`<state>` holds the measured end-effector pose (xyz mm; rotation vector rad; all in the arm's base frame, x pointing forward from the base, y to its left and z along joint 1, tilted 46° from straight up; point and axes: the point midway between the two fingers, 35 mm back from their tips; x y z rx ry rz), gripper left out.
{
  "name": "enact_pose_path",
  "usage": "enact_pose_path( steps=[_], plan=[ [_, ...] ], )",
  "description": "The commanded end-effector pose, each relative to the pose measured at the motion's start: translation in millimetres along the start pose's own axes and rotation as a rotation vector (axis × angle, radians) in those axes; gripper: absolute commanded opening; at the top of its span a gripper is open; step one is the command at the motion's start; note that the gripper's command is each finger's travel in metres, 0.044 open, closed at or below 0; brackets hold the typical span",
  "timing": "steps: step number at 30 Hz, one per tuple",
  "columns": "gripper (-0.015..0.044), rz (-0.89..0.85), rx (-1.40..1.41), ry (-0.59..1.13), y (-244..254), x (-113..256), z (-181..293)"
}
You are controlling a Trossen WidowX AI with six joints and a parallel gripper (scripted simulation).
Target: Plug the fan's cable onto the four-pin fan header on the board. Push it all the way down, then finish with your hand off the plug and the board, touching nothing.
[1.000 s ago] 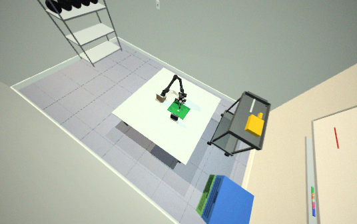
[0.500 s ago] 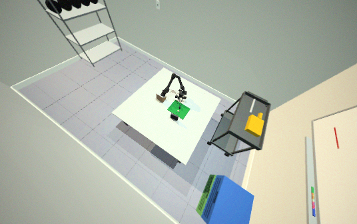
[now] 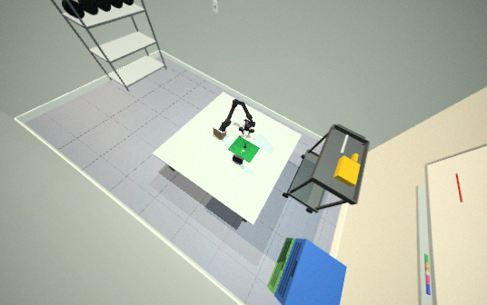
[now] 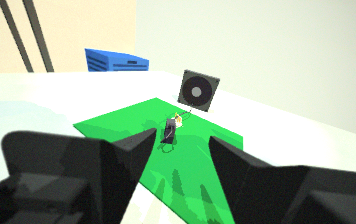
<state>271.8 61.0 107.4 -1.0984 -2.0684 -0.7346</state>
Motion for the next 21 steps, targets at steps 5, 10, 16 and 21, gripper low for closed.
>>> enact_pose_path(
  steps=[5, 10, 16, 21],
  plan=[
    [0.044, 0.084, 0.079, 0.134, -8, -12, 0],
    [0.044, 0.125, 0.126, 0.233, -13, -18, 1],
    [0.044, 0.157, 0.174, 0.357, -19, -24, 1],
    [0.044, 0.169, 0.206, 0.463, -24, -28, 1]
  ],
)
Point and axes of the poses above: the point midway between the two fingers, 35 mm back from their tips, its own x axis back along the fingers, its own y axis across the jaws, z = x × y, and after that the axes turned 15 degrees about x, right-handed
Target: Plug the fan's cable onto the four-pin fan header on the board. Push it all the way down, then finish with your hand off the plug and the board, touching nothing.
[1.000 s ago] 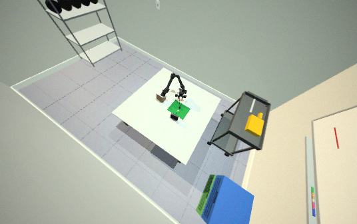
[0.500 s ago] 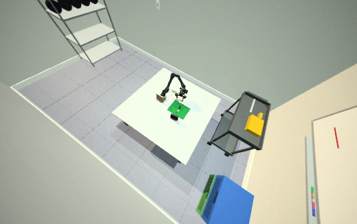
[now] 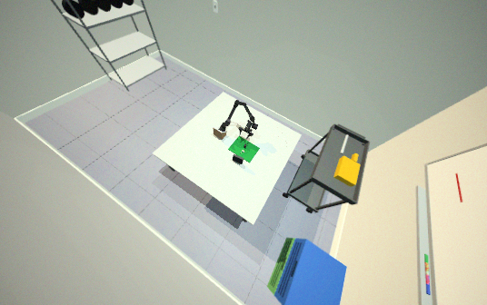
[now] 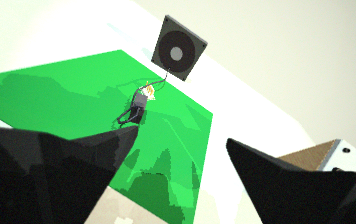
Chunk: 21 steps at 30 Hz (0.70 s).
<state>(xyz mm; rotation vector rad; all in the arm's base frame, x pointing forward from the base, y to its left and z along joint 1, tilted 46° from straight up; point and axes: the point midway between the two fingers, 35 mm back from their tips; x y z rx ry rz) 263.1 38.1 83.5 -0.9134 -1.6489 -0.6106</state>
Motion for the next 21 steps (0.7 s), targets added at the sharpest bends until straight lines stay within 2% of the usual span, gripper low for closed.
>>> enact_pose_path(
  steps=[1, 21],
  plan=[
    [0.044, 0.005, 0.029, 0.079, -1.4, -2.9, -0.2],
    [0.044, -0.126, 0.134, 0.472, -8.5, -2.6, -7.3]
  ],
)
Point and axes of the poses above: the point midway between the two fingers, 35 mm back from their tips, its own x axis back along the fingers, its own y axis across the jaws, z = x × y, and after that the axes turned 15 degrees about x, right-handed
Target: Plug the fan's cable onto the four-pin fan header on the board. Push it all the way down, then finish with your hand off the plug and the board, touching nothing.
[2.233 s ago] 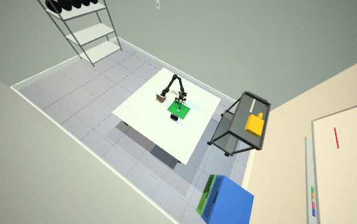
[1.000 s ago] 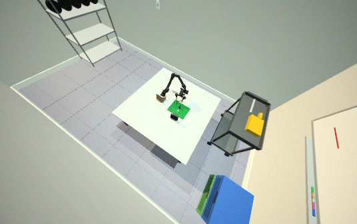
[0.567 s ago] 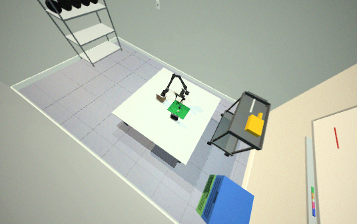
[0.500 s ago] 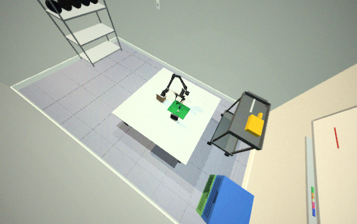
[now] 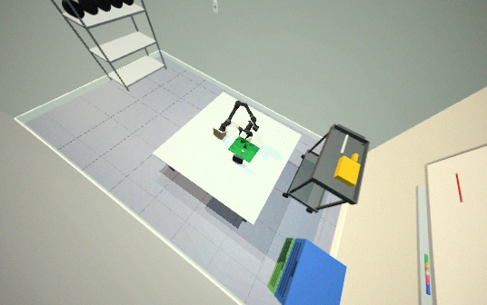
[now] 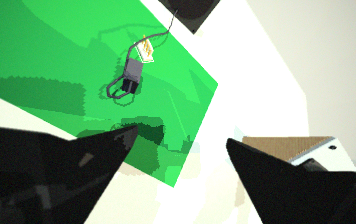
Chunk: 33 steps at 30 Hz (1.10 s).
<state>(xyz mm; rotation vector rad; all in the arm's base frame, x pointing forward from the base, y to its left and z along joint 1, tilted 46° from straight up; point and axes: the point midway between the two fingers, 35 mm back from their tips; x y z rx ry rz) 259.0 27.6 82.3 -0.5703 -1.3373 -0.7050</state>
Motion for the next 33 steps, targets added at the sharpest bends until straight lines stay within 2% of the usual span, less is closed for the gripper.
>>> enact_pose_path(
  steps=[1, 16, 30, 31, 33],
  plan=[
    [0.044, -0.042, 0.02, 0.066, 1, 2, -2],
    [0.044, -0.294, 0.088, 0.263, 1, 22, -13],
    [0.044, -0.581, 0.131, 0.333, 1, 50, -32],
    [0.044, -0.528, 0.125, 0.324, 0, 45, -27],
    [0.044, -0.528, 0.125, 0.324, 0, 45, -27]
  ],
)
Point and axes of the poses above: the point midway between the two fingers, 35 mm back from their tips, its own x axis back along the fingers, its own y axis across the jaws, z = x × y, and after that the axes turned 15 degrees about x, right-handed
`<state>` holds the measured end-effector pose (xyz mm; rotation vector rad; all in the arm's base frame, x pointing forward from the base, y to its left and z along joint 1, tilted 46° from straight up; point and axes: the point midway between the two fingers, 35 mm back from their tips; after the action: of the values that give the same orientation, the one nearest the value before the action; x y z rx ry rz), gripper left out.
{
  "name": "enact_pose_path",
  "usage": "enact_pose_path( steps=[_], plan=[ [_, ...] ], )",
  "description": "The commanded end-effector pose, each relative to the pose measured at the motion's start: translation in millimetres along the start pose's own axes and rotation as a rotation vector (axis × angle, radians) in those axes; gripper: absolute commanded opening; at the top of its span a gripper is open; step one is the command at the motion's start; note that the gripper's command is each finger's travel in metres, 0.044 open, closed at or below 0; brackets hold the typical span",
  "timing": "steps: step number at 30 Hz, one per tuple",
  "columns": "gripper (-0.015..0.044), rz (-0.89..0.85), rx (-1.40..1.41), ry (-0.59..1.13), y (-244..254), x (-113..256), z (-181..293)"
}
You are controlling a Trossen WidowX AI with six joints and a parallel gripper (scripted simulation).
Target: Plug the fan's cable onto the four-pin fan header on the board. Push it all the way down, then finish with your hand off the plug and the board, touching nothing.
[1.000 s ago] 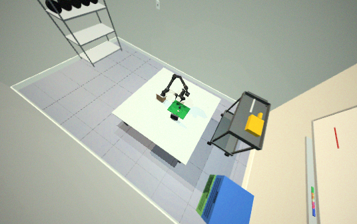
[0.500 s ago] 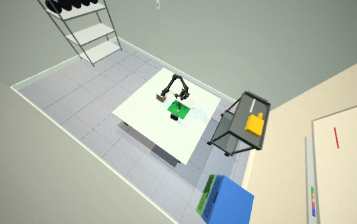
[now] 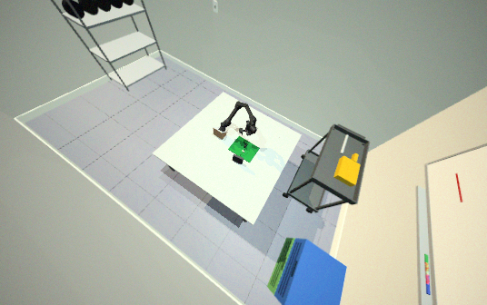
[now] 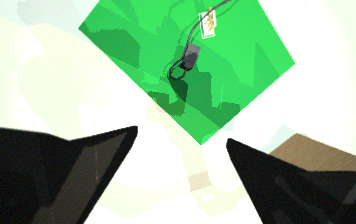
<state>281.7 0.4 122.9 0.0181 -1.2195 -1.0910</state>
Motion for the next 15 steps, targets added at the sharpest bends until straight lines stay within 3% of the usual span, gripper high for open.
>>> enact_pose_path(
  steps=[1, 4, 15],
  plan=[
    [0.044, 0.01, 0.0, 0.0, 0, -2, 1],
    [0.044, 0.008, 0.137, 0.001, -1, 1, -4],
    [0.044, -0.009, 1.138, -0.003, -8, 17, -37]
  ],
)
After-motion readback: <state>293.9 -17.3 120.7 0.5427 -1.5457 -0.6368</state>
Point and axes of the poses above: the point midway between the two fingers, 35 mm back from their tips, its own x axis back along the fingers, its own y axis across the jaws, z = x × y, and after that the axes turned 15 degrees about x, right-handed
